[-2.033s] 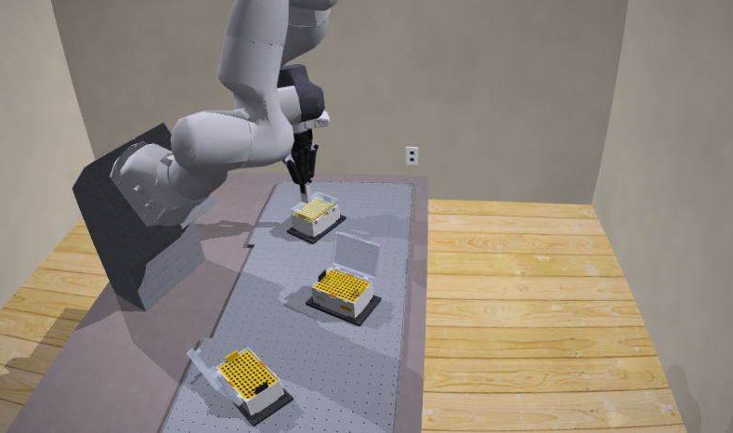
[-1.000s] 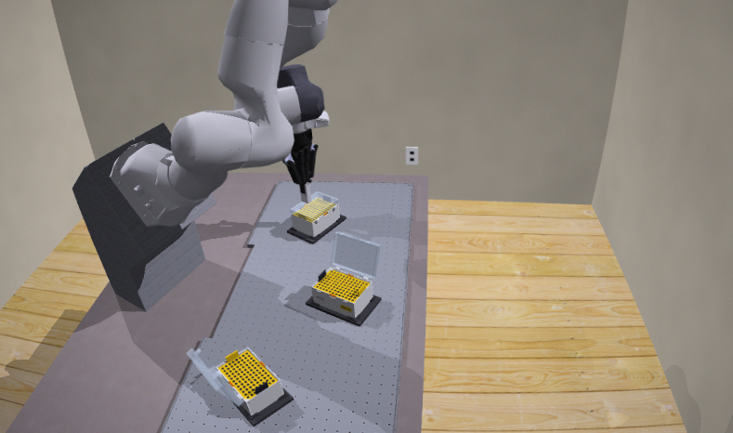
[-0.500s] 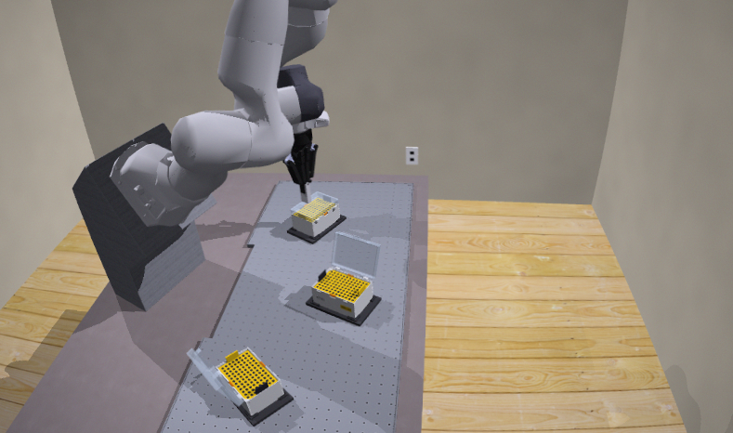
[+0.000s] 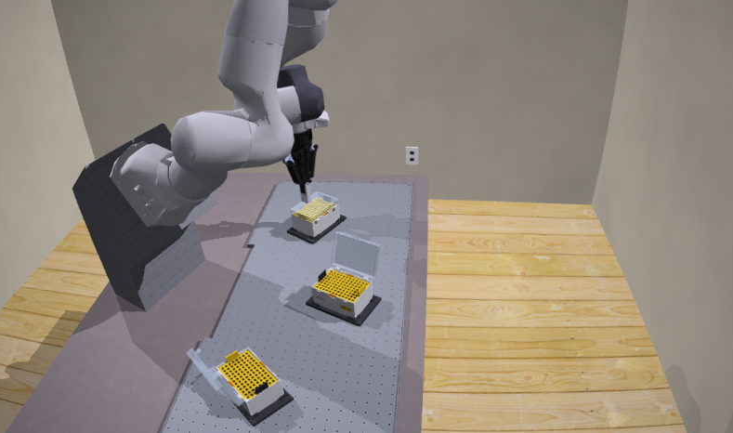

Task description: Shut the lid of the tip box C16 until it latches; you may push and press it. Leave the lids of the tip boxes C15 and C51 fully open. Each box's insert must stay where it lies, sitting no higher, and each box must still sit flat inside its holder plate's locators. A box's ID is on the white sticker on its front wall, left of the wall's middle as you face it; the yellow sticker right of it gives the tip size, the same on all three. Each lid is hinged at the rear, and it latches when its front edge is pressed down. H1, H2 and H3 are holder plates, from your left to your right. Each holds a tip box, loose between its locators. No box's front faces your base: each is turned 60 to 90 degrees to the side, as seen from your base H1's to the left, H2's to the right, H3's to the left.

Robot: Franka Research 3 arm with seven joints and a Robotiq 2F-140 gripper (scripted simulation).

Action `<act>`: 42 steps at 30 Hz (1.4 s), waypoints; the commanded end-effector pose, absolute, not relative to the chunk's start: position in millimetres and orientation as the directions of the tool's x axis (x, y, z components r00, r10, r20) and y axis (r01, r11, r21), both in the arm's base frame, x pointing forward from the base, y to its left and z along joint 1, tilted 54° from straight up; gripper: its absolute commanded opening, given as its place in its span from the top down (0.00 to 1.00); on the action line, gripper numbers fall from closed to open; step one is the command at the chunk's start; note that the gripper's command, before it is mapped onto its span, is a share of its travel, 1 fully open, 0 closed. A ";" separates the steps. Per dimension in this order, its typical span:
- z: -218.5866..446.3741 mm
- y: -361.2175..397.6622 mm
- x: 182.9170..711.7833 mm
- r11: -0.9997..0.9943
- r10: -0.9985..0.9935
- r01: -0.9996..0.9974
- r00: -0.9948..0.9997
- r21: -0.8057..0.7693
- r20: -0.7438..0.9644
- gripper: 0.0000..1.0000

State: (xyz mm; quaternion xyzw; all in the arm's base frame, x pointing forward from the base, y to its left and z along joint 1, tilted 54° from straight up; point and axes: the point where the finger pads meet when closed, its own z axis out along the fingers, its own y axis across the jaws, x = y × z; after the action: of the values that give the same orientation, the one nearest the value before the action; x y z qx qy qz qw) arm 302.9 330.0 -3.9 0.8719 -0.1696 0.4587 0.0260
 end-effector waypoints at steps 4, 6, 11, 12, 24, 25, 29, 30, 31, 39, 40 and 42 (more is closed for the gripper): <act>-6.3 329.8 305.2 -0.939 -0.280 -0.324 0.523 -0.116 0.805 1.00; -6.3 329.8 305.2 -0.939 -0.280 -0.324 0.523 -0.116 0.805 1.00; -6.3 329.8 305.2 -0.939 -0.280 -0.324 0.523 -0.116 0.805 1.00; -6.3 329.8 305.2 -0.939 -0.280 -0.324 0.523 -0.116 0.805 1.00; -1.4 331.5 298.7 -0.939 -0.280 -0.324 0.523 -0.116 0.805 1.00; -0.4 331.8 297.3 -0.939 -0.280 -0.324 0.523 -0.116 0.805 1.00; 3.4 333.1 292.1 -0.939 -0.280 -0.324 0.523 -0.116 0.805 1.00; 4.4 333.5 290.8 -0.939 -0.280 -0.324 0.523 -0.116 0.805 1.00; 4.4 333.5 290.8 -0.939 -0.280 -0.324 0.523 -0.116 0.805 1.00; 11.2 335.8 281.6 -0.939 -0.280 -0.324 0.523 -0.116 0.805 1.00; 12.2 336.1 280.3 -0.939 -0.280 -0.324 0.523 -0.116 0.805 1.00; 14.1 336.8 277.6 -0.939 -0.280 -0.324 0.523 -0.116 0.805 1.00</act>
State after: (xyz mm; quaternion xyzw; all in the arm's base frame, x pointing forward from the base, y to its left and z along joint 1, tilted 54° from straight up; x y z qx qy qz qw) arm 278.7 340.3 9.7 0.8747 -0.1720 0.4526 0.0184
